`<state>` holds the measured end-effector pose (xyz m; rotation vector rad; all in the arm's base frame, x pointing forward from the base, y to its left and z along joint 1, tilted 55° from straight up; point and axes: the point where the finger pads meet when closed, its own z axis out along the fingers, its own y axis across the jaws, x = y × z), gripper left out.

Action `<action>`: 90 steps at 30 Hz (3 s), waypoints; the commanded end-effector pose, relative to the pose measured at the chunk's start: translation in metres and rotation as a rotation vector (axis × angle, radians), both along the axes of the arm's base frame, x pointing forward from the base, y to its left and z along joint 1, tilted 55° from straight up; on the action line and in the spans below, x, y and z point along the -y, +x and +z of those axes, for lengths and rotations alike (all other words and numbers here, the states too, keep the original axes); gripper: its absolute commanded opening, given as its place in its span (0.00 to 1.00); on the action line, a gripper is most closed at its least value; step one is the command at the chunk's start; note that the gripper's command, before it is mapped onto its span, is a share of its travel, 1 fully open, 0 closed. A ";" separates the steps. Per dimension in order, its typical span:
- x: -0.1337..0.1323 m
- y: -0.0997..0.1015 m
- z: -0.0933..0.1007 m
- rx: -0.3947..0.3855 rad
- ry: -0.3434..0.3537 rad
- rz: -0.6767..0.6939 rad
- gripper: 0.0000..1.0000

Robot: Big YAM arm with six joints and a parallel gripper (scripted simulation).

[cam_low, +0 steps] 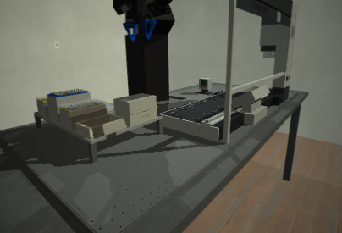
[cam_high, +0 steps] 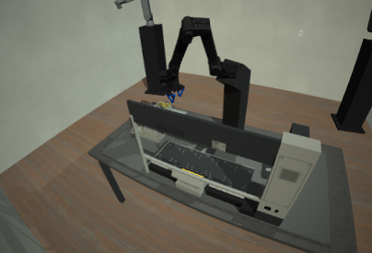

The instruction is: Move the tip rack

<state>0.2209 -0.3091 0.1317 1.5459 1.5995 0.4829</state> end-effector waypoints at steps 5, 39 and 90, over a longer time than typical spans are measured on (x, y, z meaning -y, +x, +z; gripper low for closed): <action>0.011 -0.028 -0.030 -0.016 -0.029 -0.002 1.00; 0.104 -0.077 -0.043 -0.016 -0.028 -0.008 1.00; 0.287 -0.096 0.016 -0.017 -0.011 0.000 1.00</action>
